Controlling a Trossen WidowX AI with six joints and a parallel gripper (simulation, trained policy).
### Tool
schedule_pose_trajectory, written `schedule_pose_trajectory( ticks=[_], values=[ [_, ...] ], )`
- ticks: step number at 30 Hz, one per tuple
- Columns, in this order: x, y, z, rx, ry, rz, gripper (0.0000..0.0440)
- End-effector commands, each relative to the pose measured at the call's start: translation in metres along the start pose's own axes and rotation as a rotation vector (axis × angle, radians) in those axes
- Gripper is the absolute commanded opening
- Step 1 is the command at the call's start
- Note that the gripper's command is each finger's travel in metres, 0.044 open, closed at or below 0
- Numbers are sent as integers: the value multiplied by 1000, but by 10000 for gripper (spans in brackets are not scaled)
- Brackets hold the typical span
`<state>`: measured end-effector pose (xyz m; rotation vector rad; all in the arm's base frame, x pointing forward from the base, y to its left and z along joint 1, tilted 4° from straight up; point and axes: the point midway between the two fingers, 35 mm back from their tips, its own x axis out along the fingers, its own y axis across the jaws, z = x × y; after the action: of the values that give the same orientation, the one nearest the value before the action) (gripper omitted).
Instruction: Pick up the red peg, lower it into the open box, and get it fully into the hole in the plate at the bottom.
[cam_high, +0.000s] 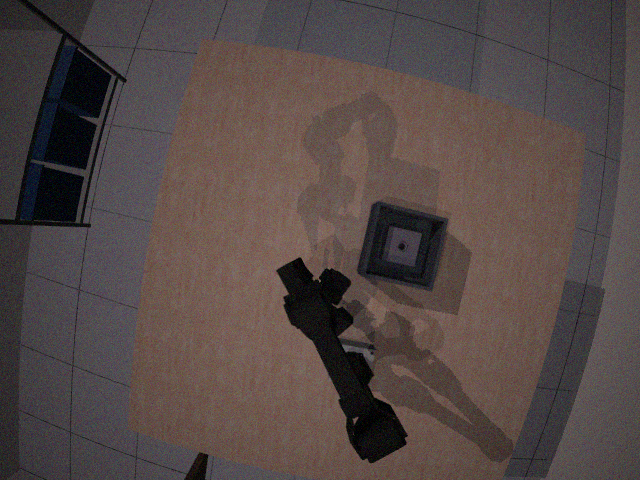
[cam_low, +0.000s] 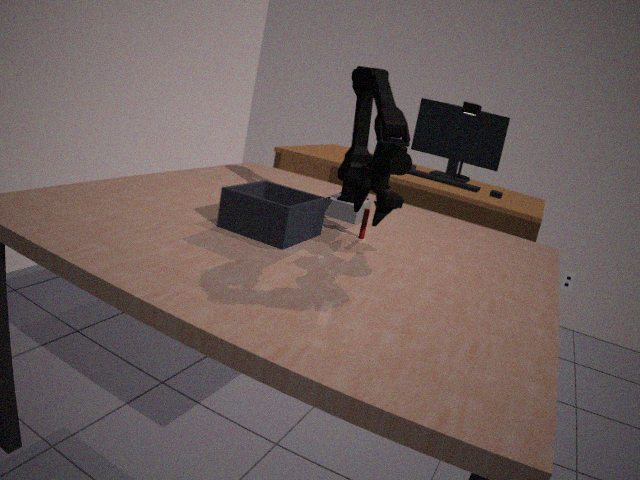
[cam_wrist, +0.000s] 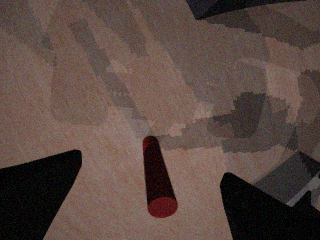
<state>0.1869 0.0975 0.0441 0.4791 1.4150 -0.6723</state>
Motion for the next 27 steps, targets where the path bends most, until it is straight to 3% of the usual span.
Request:
schedule_pose_trajectory(
  ticks=[1, 5, 18, 27],
  values=[
    [8, -2, 0, -3, -7, -18, 400],
    [14, -2, -1, -3, -8, -27, 329],
    [30, -6, -3, -24, 0, -98, 14],
    [5, -8, 16, -30, -81, -90, 0]
  ],
)
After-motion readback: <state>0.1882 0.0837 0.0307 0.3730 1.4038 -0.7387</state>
